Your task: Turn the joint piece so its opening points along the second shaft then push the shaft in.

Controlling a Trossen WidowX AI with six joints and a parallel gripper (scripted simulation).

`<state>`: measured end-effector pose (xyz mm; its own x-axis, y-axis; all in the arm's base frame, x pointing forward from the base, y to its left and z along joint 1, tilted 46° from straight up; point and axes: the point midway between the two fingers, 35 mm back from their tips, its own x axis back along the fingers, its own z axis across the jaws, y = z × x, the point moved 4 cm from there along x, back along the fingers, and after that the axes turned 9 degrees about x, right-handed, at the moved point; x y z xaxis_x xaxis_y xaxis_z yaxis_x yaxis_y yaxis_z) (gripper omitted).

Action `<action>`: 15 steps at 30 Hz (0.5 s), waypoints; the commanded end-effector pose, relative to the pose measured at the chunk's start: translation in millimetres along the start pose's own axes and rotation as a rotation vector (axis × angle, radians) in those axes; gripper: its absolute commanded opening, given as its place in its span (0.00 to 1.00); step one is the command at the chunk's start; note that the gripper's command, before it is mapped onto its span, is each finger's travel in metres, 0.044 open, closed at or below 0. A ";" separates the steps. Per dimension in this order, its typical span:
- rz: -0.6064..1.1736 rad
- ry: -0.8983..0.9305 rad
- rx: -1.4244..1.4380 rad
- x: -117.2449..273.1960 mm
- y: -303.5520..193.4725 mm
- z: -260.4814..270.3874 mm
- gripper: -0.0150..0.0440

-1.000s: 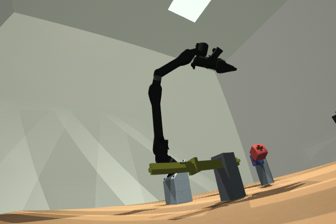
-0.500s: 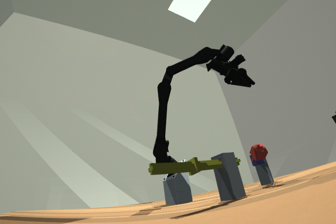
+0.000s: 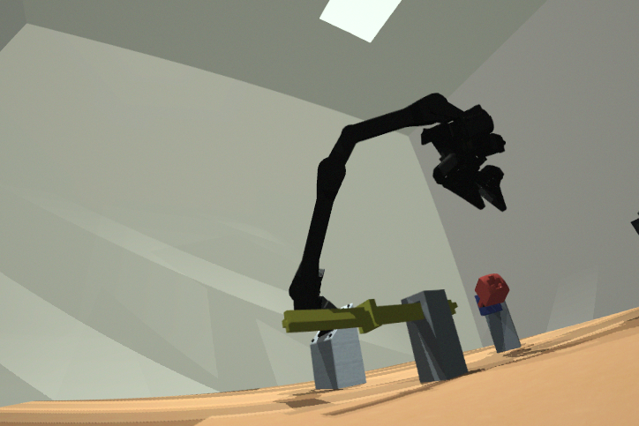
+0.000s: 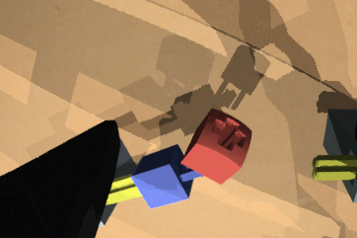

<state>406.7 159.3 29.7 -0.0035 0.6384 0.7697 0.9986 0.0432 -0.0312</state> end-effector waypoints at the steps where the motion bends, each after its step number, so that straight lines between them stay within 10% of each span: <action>1: 0.081 -0.074 0.008 -23.9 -2.2 -14.6 1.00; 15: 0.041 -0.155 -0.195 -40.7 -7.3 -17.3 1.00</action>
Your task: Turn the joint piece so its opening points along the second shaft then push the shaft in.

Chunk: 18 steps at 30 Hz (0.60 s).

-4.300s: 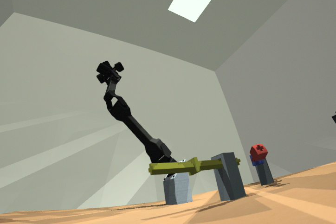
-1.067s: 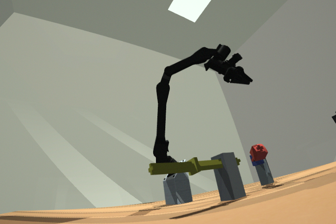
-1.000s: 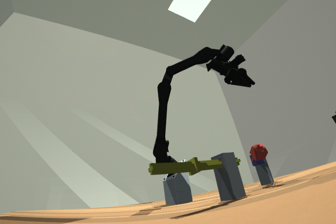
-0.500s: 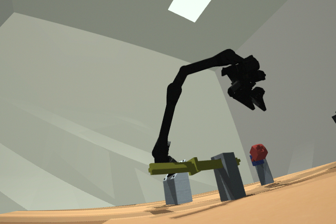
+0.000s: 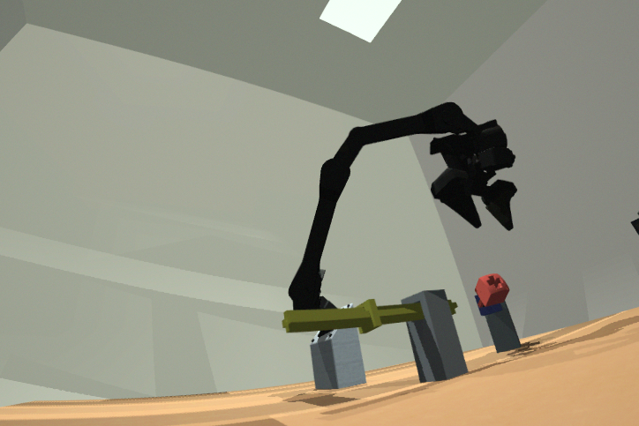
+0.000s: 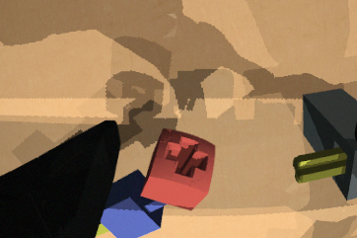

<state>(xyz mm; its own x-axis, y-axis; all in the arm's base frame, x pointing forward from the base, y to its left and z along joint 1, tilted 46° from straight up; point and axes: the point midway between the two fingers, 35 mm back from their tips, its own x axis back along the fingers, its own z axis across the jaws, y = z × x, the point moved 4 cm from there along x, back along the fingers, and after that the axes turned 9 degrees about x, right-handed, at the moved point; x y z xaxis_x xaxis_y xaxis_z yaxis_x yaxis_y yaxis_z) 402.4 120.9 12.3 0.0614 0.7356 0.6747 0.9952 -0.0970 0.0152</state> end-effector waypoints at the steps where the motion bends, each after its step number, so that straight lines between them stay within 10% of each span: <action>1: -0.028 -0.019 -0.092 -3.7 -2.3 1.4 1.00; 18: -0.129 -0.048 -0.397 -16.3 -9.5 5.4 1.00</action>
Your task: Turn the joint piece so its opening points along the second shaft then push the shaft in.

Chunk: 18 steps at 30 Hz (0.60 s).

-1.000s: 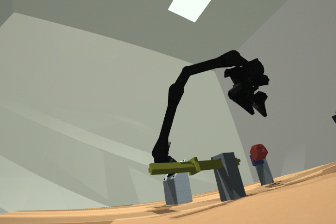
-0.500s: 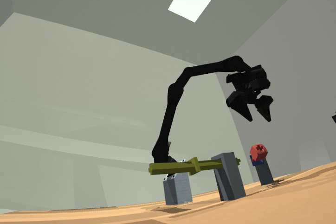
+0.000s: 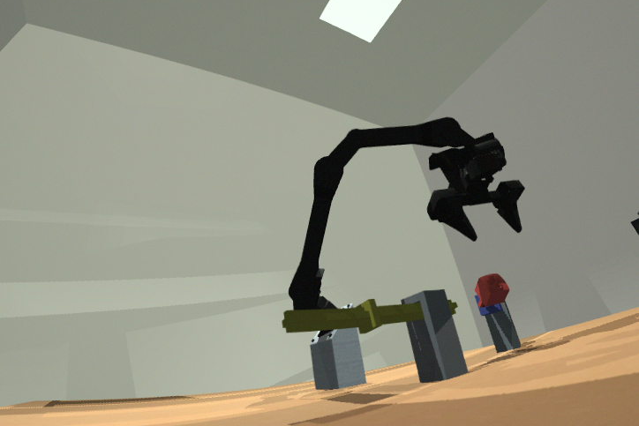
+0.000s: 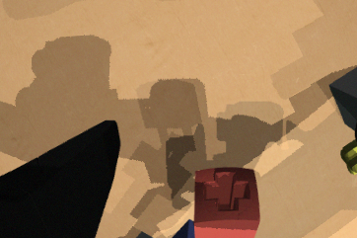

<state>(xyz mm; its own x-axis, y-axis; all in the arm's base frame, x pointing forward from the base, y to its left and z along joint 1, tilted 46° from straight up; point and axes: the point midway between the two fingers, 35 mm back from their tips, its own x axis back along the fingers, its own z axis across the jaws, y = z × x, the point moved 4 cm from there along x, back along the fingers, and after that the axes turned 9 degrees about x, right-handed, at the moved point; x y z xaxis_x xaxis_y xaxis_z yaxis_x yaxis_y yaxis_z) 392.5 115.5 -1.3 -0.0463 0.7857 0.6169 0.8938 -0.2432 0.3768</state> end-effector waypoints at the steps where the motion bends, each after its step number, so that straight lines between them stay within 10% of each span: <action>1: -0.005 -0.002 -0.011 -6.1 -0.6 0.4 1.00; 18: -0.006 -0.005 -0.011 -76.6 -14.4 2.8 1.00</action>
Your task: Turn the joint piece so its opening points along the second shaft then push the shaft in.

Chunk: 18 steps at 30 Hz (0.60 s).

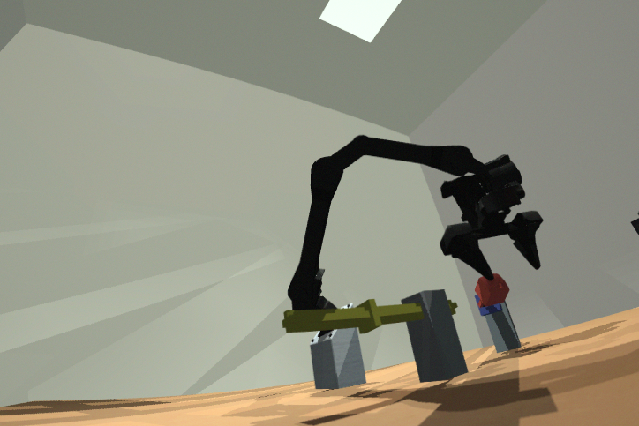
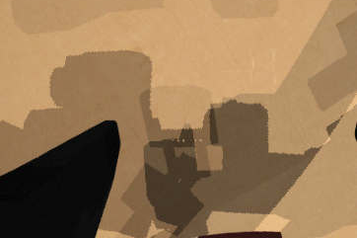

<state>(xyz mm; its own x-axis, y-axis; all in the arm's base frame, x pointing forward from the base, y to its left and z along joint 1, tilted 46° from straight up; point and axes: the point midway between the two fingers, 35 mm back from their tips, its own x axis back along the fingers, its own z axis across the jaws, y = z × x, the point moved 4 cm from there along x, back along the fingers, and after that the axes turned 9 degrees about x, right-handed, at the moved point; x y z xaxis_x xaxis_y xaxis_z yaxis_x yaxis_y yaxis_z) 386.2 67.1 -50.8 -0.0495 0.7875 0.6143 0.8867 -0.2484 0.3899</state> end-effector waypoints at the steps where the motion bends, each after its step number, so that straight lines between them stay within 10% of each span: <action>1: -0.002 -0.004 0.004 -9.0 -2.1 -1.2 1.00; 18: 0.001 -0.001 0.005 2.6 -70.6 9.2 1.00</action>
<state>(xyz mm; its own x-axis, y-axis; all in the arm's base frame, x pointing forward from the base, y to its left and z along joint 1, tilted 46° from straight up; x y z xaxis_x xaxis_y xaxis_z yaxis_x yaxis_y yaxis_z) 329.2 94.3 -80.9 -0.0546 0.7887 0.6123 0.8935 -0.2351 0.3825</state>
